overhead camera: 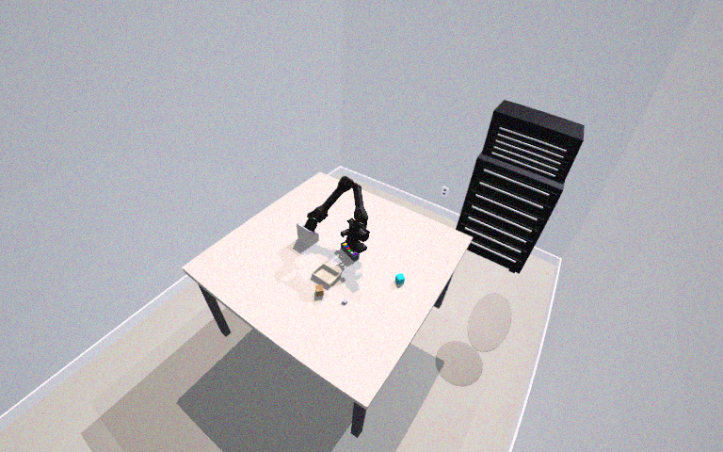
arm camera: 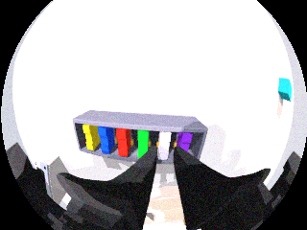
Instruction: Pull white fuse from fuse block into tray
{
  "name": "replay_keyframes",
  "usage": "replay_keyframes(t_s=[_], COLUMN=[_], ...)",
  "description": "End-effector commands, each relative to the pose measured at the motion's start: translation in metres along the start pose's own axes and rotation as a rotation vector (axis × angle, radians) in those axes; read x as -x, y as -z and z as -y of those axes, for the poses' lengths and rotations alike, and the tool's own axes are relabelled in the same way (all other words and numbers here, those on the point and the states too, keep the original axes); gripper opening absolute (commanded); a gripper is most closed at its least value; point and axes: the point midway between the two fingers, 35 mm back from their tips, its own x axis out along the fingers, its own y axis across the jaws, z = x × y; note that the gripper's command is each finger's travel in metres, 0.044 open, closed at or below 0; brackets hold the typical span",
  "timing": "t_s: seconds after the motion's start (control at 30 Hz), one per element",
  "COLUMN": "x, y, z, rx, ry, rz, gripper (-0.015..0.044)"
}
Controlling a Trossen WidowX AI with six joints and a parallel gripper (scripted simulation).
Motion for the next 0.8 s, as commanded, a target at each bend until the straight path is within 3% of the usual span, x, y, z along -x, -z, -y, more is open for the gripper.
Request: replay_keyframes(t_s=[0.0, 0.6, 0.77], x=[-0.002, -0.0104, -0.0094], y=[0.0001, 0.0, -0.0003], z=[-0.0005, -0.0007, 0.0002], rx=[-0.004, -0.004, 0.001], ry=[-0.002, -0.002, 0.001], rz=[0.003, 0.003, 0.001], gripper=[0.0074, 0.0074, 0.0041])
